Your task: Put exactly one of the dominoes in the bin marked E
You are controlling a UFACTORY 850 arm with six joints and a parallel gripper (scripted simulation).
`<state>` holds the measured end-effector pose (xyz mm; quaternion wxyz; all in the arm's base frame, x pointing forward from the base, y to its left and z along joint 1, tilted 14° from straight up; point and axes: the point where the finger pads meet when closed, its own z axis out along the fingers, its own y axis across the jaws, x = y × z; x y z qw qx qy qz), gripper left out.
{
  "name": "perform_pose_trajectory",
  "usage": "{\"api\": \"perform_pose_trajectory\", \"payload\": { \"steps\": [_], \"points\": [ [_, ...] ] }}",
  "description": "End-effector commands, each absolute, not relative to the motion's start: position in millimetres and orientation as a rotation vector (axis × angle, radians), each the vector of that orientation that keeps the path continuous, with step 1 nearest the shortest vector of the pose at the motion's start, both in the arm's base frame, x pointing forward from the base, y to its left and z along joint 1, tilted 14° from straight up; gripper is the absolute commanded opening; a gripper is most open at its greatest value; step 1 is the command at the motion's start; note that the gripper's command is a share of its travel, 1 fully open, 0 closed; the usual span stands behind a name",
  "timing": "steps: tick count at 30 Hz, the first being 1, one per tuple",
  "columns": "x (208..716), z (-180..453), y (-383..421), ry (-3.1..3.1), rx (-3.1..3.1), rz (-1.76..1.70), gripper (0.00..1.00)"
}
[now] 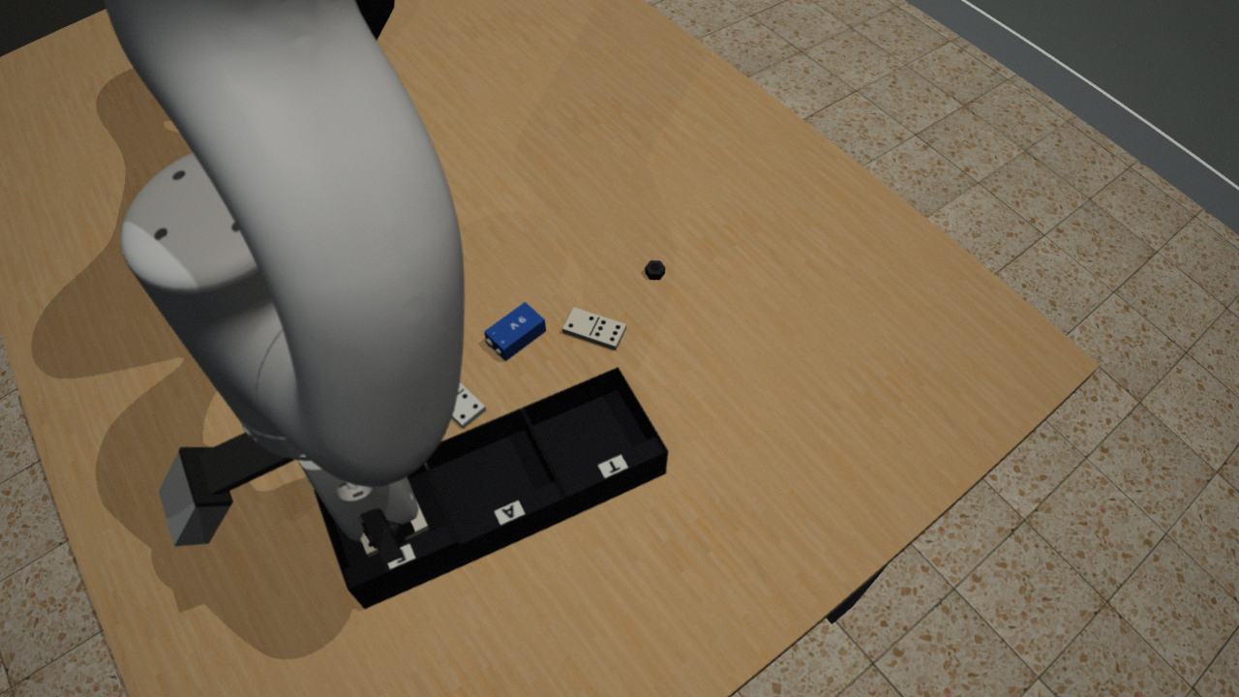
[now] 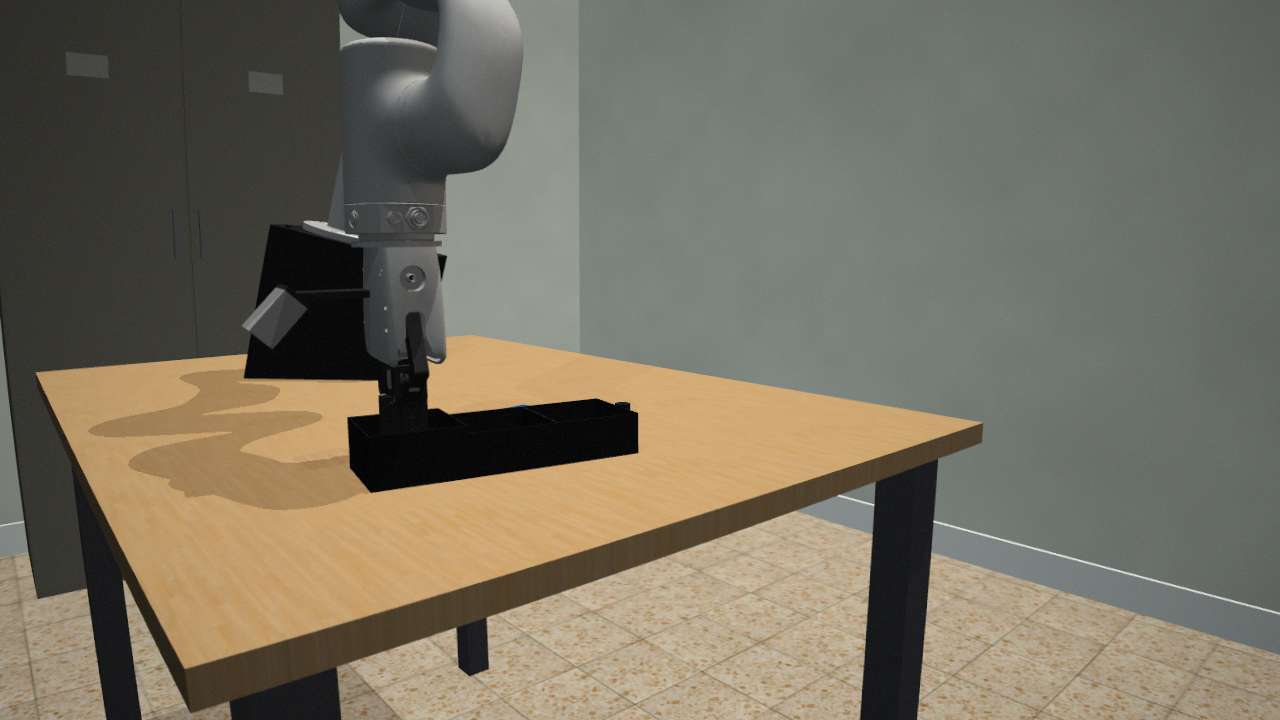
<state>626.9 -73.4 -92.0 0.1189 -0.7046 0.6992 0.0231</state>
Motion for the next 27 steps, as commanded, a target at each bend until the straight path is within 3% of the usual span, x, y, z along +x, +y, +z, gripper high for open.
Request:
{"api": "perform_pose_trajectory", "payload": {
  "steps": [1, 27],
  "points": [
    [627, -86, -75, 2.044, -2.06, 0.066, 0.31],
    [622, -50, -82, 2.044, -2.06, 0.066, 0.31]
  ]
}}
